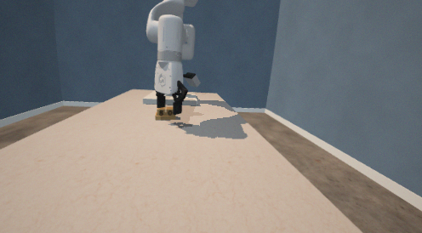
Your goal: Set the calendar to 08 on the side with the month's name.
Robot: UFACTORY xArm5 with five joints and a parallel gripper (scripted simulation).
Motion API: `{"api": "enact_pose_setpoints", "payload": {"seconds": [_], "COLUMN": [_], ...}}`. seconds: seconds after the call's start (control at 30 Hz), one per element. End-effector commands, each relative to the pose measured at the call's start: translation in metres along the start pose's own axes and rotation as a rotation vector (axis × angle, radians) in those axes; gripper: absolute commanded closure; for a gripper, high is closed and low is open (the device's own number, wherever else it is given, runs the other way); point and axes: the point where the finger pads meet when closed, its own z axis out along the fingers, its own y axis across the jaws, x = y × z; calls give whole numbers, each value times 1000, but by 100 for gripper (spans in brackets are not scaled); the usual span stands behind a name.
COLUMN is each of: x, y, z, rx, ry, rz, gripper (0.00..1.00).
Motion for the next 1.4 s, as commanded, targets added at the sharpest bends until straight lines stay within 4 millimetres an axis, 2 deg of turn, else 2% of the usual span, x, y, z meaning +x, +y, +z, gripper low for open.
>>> {"api": "enact_pose_setpoints", "payload": {"seconds": [0.0, 0.1, 0.2, 0.33, 0.53, 0.63, 0.73, 0.87, 1.07, 1.27, 1.37], "x": [-6, -7, -22, -23, -30, -30, -45, -46, -53, -68, -69], "y": [-3, -3, -14, -14, -19, -19, -29, -30, -35, -45, -45], "z": [-1, -1, -1, -1, -1, -1, -1, -1, -1, -2, -1], "rx": [-3, -3, -4, -4, -4, -4, -4, -4, -5, -5, -5], "ry": [-2, -2, -1, -1, -1, -1, 0, 0, 0, 1, 1], "rz": [168, 204, 213, 239, 461, 465, 475, 501, 723, 737, 737], "gripper": [0, 0, 0, 0, 0, 0, 0, 0, 0, 0, 0]}}
